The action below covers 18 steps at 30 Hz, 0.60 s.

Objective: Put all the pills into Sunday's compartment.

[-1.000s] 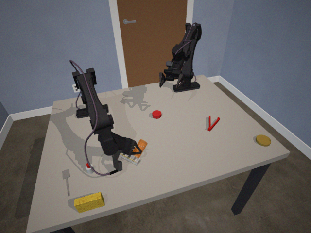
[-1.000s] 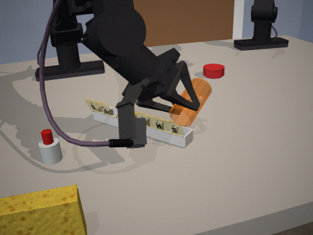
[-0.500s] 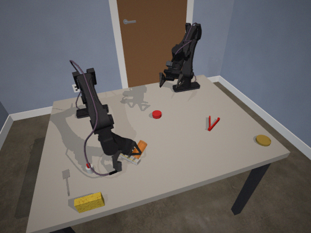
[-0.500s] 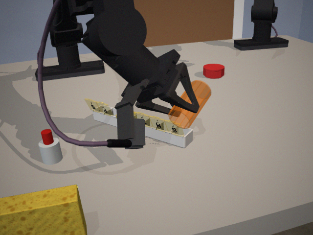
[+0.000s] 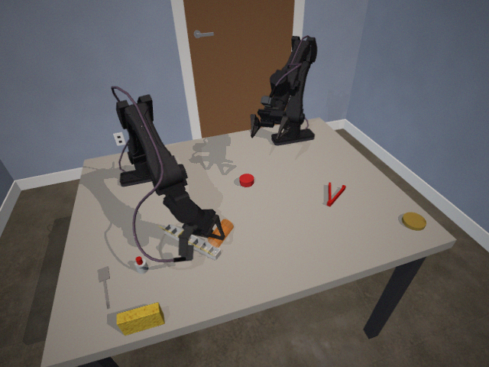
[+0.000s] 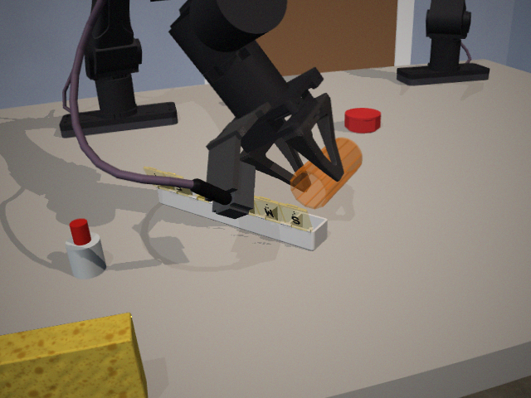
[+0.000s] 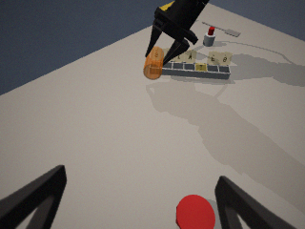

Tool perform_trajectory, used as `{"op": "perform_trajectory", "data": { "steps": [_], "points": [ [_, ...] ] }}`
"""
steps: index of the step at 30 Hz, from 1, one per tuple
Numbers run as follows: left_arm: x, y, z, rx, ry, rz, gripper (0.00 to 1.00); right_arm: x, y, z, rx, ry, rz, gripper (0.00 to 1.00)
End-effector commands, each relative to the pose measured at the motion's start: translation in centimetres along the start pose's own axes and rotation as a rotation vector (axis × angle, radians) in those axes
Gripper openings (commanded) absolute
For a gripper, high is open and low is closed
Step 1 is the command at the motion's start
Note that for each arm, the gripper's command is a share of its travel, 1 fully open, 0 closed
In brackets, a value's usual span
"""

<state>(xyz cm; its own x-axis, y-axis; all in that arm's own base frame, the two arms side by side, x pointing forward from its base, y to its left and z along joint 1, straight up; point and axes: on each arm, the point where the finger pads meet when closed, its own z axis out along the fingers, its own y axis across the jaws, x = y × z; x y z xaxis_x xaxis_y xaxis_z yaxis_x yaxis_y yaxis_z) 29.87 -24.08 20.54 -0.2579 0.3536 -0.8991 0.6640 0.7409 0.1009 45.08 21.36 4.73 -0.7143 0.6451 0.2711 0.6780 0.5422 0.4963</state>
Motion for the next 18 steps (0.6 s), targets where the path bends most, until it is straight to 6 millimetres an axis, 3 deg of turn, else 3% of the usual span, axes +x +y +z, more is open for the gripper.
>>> {"op": "perform_trajectory", "data": {
  "steps": [1, 18],
  "points": [
    [-1.24, 0.09, -0.29, -0.004, -0.042, -0.001, 1.00, 0.41, 1.81, -1.18, -0.049, -0.099, -0.074, 0.36],
    [-1.24, 0.09, -0.29, -0.004, -0.042, -0.001, 1.00, 0.81, 1.88, -1.16, -0.039, -0.257, -0.165, 0.36]
  ]
}}
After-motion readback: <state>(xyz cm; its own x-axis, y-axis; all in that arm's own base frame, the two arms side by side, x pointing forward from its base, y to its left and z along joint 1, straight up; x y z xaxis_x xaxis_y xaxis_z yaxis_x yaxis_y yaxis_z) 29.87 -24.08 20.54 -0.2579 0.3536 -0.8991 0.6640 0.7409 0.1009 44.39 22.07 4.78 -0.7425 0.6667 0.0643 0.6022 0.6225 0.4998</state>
